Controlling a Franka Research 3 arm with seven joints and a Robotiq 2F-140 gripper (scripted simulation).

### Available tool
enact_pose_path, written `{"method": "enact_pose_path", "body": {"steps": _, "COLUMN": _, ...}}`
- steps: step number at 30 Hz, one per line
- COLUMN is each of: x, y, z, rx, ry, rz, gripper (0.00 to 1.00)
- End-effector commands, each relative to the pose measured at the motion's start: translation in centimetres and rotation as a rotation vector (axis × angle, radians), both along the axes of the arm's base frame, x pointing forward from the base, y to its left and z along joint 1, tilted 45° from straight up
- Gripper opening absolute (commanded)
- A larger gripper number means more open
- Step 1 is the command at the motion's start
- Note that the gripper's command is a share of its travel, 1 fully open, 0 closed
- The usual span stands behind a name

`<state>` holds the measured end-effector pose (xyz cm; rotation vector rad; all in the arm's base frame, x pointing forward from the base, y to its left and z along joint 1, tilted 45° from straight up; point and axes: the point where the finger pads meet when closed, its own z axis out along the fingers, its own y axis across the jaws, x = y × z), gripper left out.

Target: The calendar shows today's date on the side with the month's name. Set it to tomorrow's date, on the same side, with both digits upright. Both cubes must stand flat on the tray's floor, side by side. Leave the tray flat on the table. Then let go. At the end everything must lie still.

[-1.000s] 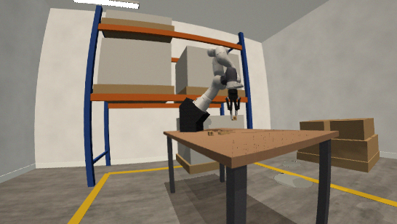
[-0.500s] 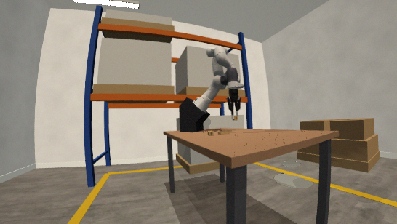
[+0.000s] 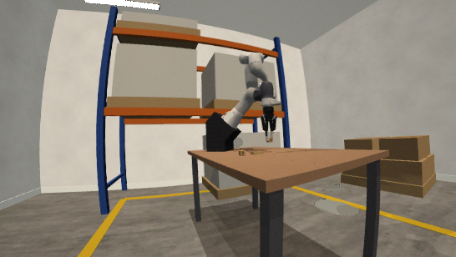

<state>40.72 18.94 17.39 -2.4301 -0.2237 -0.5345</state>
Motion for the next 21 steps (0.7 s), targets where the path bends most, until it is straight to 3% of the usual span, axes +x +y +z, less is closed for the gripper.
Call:
{"method": "enact_pose_path", "body": {"steps": 1, "x": 1.3, "y": 0.8, "z": -0.6, "rx": 0.008, "ry": -0.026, "rz": -0.01, "gripper": 0.17}}
{"method": "enact_pose_path", "body": {"steps": 12, "x": 2.8, "y": 3.6, "z": -3.7, "rx": 0.008, "ry": -0.026, "rz": -0.01, "gripper": 0.17}}
{"method": "enact_pose_path", "body": {"steps": 21, "x": 3.1, "y": 4.2, "z": -4.3, "rx": 0.008, "ry": -0.026, "rz": -0.01, "gripper": 0.17}}
